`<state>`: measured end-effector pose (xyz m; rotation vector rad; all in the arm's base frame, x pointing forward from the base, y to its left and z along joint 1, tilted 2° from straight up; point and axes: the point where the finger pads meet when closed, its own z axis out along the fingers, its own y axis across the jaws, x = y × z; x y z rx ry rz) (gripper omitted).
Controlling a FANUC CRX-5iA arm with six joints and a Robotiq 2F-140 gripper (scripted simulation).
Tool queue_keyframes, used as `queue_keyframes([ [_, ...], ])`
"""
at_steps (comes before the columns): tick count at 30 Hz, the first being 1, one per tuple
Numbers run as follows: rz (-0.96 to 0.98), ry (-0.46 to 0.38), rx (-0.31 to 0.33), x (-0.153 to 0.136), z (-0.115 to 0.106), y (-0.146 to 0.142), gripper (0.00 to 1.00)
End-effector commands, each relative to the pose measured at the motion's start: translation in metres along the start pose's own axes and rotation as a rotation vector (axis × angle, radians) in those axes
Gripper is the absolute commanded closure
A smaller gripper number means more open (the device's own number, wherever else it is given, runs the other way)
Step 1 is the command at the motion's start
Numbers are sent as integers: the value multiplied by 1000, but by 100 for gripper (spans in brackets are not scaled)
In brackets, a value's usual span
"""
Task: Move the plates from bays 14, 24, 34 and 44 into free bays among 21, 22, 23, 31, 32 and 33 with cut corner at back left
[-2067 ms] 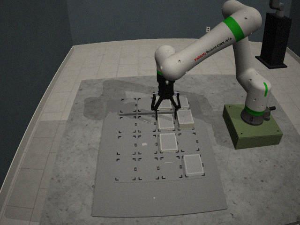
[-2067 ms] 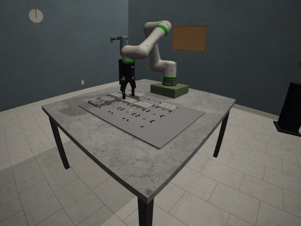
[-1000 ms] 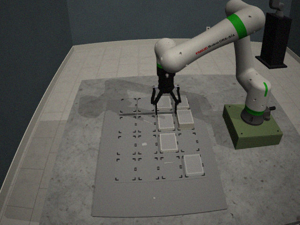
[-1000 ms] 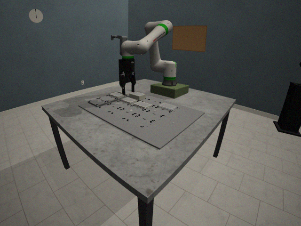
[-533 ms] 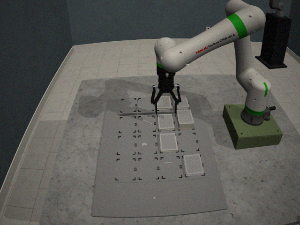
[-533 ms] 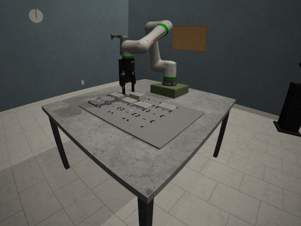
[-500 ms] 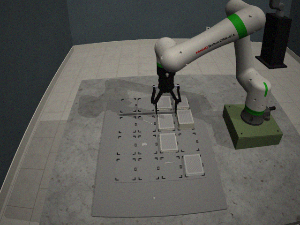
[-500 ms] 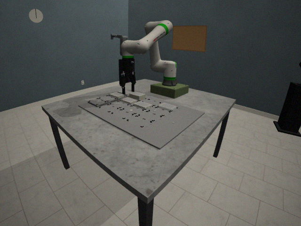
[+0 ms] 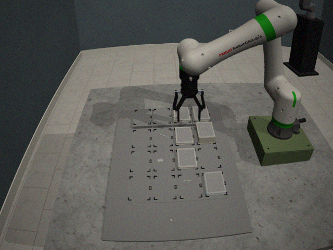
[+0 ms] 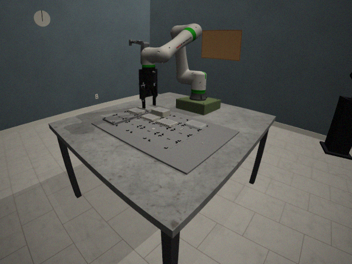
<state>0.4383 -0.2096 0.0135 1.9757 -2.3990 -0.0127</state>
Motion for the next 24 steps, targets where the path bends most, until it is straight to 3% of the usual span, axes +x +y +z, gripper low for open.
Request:
queue_keyframes([
  [1, 0, 0, 2, 13, -1, 8, 30],
  [24, 0, 0, 2, 77, -1, 49, 30],
])
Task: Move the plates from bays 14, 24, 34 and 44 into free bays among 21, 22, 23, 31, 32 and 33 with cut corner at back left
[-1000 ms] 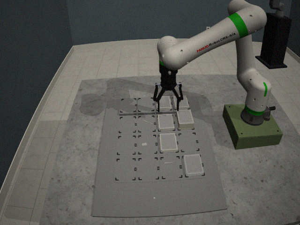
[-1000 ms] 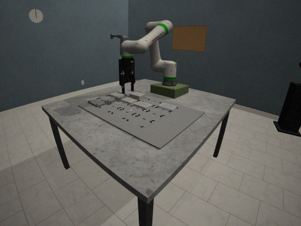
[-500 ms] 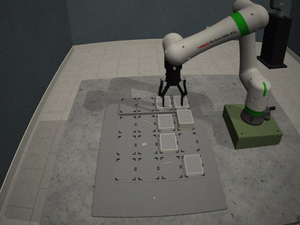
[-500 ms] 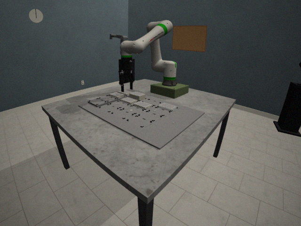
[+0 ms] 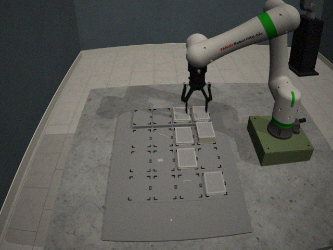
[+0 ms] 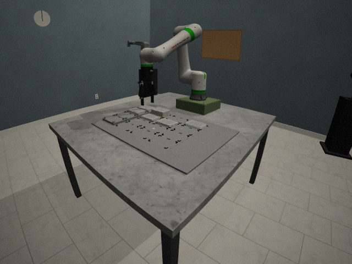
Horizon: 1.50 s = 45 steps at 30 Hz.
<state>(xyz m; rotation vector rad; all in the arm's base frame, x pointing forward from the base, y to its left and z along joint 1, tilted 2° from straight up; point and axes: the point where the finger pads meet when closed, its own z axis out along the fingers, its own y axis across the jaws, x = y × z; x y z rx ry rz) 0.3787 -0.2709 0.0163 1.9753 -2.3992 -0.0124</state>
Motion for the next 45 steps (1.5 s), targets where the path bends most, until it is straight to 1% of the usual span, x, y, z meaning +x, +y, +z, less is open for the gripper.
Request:
queue_keyframes([
  [1, -1, 0, 2, 9, -1, 5, 30],
  [14, -1, 0, 2, 52, -1, 33, 30],
  [22, -1, 0, 2, 52, -1, 33, 30],
  [45, -1, 0, 2, 52, 27, 33, 30],
])
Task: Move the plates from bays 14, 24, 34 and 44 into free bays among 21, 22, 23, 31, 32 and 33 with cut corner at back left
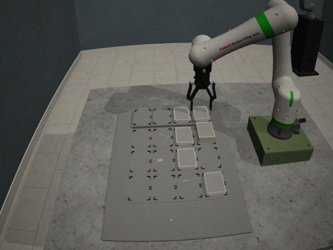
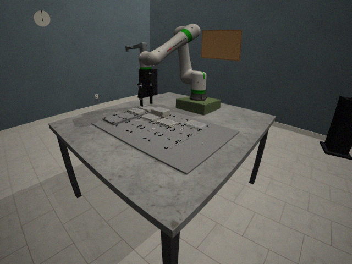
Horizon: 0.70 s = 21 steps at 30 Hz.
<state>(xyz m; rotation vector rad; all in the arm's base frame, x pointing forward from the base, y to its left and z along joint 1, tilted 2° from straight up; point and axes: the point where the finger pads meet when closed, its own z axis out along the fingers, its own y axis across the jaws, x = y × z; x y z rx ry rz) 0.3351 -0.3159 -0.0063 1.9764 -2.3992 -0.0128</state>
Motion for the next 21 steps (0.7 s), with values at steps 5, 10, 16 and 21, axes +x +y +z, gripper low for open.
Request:
queue_keyframes([
  [5, 0, 1, 2, 0, 7, -1, 30],
  [10, 0, 1, 2, 0, 8, -1, 30],
  [16, 0, 1, 2, 0, 8, -1, 30],
  [21, 0, 1, 2, 0, 8, -1, 30],
])
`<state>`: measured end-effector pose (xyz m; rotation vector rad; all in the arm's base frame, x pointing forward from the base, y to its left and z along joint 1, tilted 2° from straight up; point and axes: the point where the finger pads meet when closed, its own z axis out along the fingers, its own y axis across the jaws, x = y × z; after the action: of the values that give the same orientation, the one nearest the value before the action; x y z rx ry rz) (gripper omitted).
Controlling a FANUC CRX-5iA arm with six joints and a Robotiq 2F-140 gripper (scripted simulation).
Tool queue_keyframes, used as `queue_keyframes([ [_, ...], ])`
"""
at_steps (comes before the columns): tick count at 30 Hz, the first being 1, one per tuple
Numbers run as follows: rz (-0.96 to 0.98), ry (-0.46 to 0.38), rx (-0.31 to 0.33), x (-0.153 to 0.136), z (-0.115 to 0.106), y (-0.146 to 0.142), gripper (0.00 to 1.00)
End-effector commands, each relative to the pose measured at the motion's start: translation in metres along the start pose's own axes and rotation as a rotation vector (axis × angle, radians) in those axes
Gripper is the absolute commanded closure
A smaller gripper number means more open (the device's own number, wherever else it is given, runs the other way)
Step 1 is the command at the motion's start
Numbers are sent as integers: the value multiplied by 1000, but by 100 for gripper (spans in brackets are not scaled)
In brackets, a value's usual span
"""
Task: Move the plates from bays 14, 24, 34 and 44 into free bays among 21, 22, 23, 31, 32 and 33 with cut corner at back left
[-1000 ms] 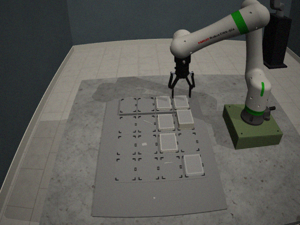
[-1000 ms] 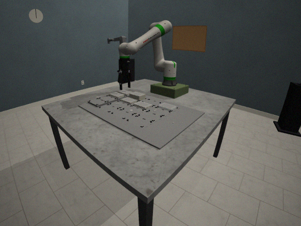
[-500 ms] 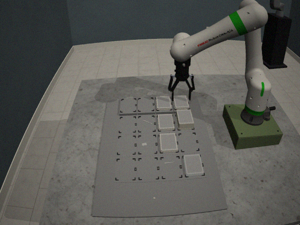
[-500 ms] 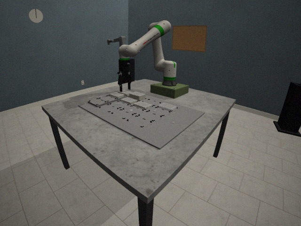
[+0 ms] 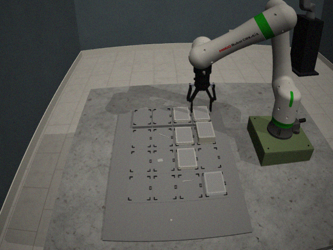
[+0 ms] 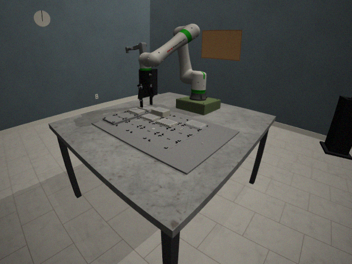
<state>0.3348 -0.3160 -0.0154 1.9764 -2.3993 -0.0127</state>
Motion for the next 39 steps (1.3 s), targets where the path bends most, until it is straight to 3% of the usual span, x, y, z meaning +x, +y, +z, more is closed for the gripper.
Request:
queue_keyframes([
  [1, 0, 1, 2, 0, -1, -1, 30],
  [21, 0, 1, 2, 0, 19, -1, 30],
  [39, 0, 1, 2, 0, 19, -1, 33],
])
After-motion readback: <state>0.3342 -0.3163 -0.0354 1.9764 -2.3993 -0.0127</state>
